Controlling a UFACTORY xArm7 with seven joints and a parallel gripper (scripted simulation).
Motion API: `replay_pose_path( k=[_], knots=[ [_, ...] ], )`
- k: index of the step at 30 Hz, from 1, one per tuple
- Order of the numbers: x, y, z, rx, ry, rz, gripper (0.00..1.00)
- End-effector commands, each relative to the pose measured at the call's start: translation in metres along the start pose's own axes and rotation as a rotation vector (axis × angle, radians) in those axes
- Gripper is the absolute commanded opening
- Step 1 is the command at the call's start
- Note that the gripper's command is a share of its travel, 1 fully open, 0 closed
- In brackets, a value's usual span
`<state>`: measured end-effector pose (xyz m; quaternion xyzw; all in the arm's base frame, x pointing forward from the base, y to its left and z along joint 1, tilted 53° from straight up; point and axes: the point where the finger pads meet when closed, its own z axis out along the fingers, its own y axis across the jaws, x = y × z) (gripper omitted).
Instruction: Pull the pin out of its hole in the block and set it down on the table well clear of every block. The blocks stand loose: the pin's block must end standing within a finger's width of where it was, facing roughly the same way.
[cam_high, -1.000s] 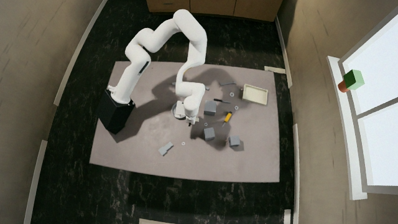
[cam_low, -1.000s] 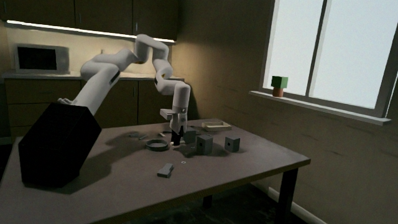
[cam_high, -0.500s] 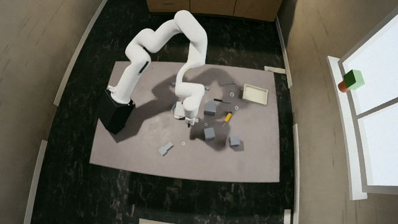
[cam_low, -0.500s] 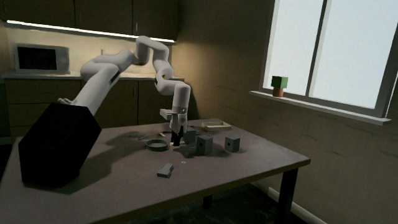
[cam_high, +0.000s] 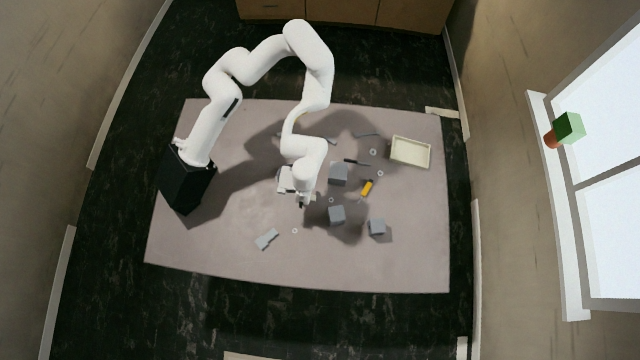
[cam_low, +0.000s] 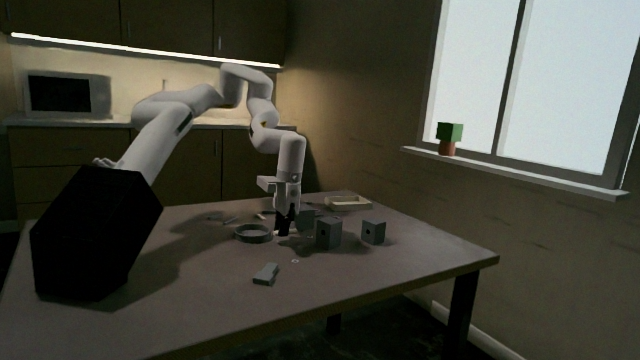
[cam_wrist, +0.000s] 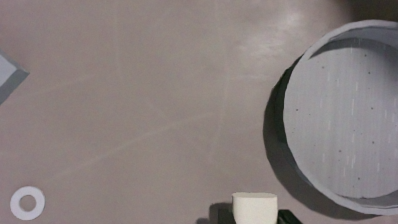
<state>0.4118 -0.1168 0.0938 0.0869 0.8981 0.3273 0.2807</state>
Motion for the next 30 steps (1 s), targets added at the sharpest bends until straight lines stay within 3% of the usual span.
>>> replay_pose_path(
  k=[1,22,30],
  knots=[
    [0.0,-0.002,-0.001,0.001,-0.002,0.0,0.0],
    [0.009,-0.012,0.004,-0.009,0.012,-0.013,0.0],
    [0.01,-0.019,0.007,0.011,0.002,-0.002,0.0]
  ],
)
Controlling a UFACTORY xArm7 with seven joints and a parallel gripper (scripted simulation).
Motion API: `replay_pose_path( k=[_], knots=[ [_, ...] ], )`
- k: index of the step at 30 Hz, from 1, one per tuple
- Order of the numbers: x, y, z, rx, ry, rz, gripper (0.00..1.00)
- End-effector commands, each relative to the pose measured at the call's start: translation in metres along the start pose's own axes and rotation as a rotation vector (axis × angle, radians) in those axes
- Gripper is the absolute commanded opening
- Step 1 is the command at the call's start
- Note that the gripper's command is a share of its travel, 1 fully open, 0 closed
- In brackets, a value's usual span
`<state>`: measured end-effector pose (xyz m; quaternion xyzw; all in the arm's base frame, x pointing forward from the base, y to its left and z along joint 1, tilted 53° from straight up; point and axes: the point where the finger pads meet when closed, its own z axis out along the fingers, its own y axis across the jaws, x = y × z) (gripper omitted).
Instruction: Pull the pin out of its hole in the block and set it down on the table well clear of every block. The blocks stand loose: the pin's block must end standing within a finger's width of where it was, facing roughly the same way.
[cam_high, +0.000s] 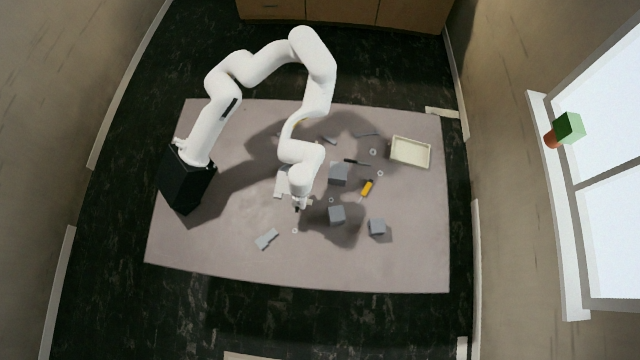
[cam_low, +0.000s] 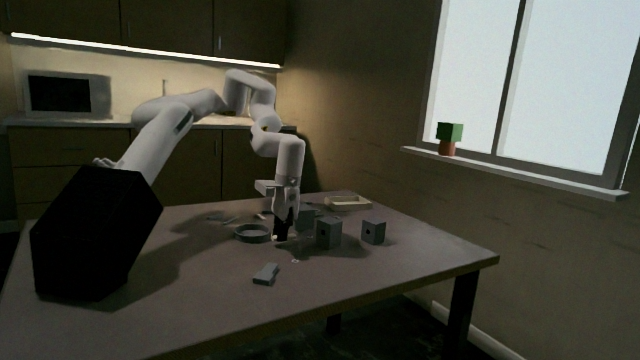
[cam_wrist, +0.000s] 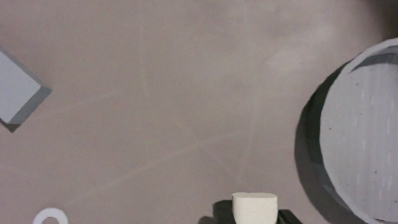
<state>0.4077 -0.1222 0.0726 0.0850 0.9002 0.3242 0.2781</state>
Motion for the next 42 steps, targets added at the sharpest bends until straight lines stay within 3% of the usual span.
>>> replay_pose_path(
  k=[1,42],
  knots=[
    [-0.001,-0.002,-0.001,0.005,-0.005,0.002,0.0],
    [0.002,-0.023,0.008,0.009,-0.009,0.005,0.0]
  ],
)
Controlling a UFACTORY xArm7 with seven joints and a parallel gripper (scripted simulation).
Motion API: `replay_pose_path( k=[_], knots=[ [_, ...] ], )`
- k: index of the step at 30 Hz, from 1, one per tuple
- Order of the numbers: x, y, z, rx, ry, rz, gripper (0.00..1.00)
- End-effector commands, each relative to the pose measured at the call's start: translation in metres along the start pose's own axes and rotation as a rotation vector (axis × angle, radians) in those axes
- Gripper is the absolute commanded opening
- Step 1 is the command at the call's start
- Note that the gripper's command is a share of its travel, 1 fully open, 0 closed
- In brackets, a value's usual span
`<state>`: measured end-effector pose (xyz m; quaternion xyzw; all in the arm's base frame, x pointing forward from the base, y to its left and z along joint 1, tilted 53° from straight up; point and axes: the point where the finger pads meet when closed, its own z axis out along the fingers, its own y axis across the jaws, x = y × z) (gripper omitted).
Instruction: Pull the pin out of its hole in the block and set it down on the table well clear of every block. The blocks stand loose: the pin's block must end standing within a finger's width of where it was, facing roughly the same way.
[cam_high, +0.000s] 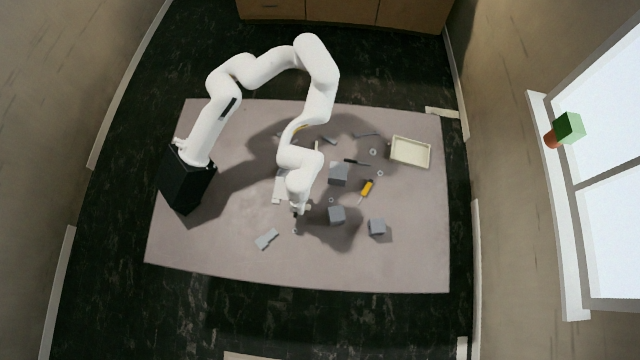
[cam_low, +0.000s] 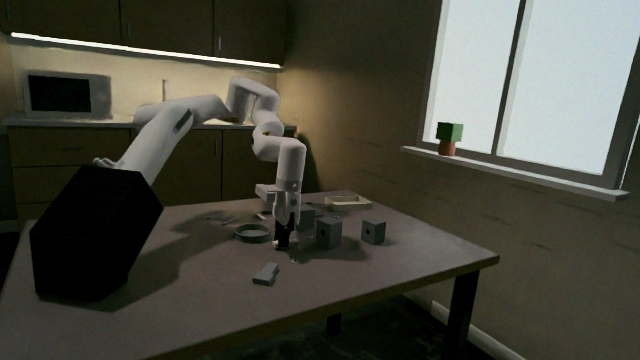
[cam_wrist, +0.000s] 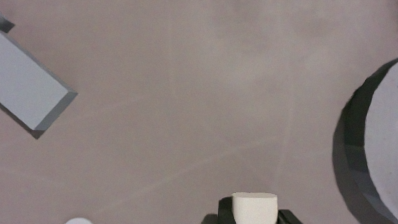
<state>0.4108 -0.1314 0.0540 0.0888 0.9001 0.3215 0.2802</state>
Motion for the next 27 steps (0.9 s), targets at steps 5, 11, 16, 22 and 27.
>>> replay_pose_path(
  k=[5,11,16,22,27],
  knots=[
    [-0.0002,-0.0042,0.0001,0.002,-0.003,0.001,0.0],
    [0.0,-0.007,0.0012,0.002,-0.003,0.001,0.0],
    [0.0003,-0.0113,0.0029,0.002,-0.003,0.001,0.0],
    [0.0003,-0.0114,0.0029,0.002,-0.003,0.001,0.0],
    [0.0002,-0.0134,0.0035,0.003,-0.003,0.0,0.0]
  ],
)
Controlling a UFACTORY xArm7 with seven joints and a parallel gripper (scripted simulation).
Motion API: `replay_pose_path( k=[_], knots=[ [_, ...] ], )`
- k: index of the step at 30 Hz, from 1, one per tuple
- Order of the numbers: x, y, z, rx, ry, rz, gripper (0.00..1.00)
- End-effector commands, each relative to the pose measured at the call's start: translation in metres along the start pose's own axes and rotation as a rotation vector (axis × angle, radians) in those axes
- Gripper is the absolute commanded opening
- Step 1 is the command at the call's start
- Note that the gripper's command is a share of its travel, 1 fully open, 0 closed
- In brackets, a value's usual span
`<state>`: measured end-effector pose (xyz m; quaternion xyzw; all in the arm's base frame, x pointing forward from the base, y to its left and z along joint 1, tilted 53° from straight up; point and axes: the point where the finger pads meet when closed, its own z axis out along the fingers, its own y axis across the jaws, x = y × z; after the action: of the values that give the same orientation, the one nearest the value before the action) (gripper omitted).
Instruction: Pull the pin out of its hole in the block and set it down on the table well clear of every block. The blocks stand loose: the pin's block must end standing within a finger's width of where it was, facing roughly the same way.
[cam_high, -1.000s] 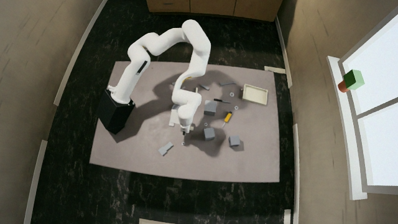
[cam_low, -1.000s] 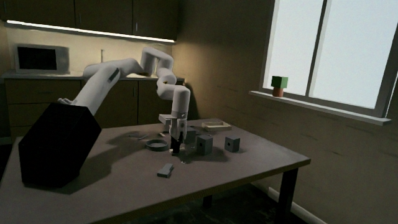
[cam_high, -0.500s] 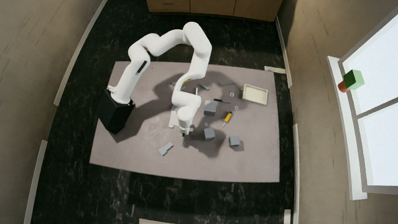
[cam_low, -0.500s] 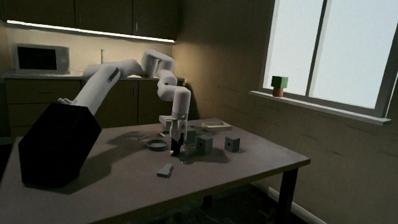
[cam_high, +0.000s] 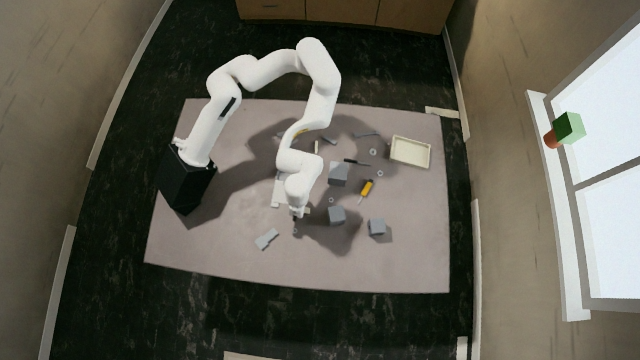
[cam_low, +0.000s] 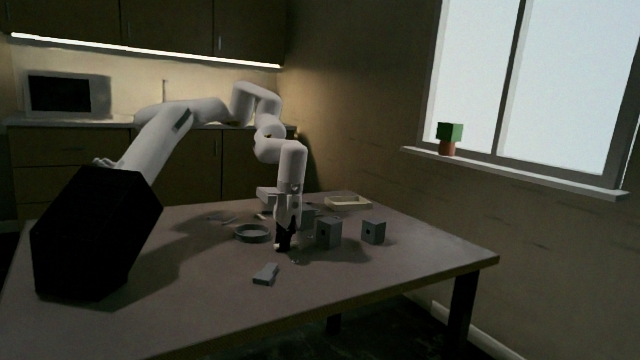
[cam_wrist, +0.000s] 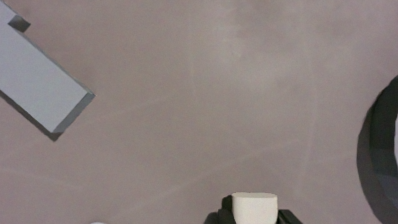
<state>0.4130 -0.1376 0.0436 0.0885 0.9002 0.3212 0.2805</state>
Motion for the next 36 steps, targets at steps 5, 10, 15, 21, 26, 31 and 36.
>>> replay_pose_path(
  k=[5,10,15,21,26,31,36],
  knots=[
    [-0.0006,-0.0025,-0.001,0.003,-0.002,0.0,0.0],
    [-0.0006,-0.0025,-0.0007,0.003,-0.002,0.0,0.0],
    [-0.0009,-0.0029,0.0028,0.004,-0.002,0.0,0.0],
    [-0.0009,-0.0029,0.0031,0.004,-0.002,0.0,0.0],
    [-0.0009,-0.003,0.0034,0.004,-0.002,0.0,0.0],
    [-0.001,-0.0031,0.0039,0.004,-0.002,0.0,0.0],
    [-0.001,-0.0031,0.0039,0.004,-0.002,0.0,0.0]
  ],
)
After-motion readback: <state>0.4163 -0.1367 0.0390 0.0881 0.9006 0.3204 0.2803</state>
